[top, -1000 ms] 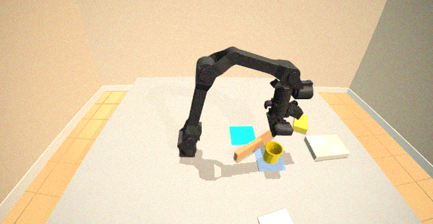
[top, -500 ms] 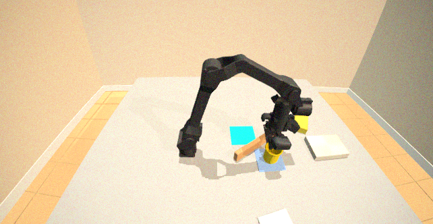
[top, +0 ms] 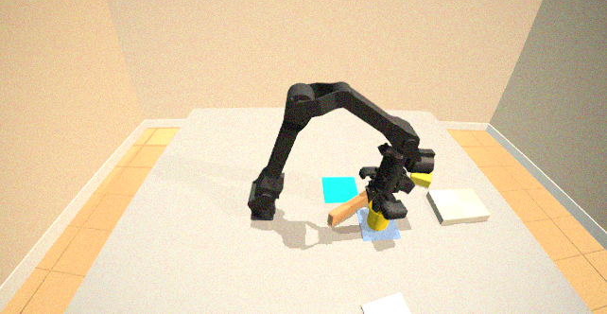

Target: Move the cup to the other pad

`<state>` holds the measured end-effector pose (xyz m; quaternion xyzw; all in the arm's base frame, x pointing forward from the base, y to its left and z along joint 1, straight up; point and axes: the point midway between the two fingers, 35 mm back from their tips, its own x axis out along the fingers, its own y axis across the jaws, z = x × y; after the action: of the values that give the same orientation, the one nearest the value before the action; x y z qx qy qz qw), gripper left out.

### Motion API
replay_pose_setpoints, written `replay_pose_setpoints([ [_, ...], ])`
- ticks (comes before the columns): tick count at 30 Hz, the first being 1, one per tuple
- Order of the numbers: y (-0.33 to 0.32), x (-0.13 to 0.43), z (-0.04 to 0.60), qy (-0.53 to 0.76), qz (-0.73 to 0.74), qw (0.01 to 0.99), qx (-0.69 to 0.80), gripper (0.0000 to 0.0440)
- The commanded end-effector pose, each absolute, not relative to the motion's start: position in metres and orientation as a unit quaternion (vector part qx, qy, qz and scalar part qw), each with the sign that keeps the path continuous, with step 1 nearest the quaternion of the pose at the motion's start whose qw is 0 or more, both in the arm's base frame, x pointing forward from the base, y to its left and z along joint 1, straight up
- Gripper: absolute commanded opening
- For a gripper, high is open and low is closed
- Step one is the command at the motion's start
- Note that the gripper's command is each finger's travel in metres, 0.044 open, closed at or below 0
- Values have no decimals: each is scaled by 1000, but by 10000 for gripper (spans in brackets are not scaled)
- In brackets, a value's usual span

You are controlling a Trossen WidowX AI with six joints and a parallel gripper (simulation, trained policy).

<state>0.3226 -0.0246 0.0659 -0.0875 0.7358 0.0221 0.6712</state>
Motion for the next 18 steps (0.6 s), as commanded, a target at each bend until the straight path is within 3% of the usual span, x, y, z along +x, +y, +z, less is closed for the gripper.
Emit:
replay_pose_setpoints([
  [1, -24, 322, 73, 733, 34, 673, -93, 17],
  [18, 0, 314, 117, 716, 70, 686, -110, 22],
])
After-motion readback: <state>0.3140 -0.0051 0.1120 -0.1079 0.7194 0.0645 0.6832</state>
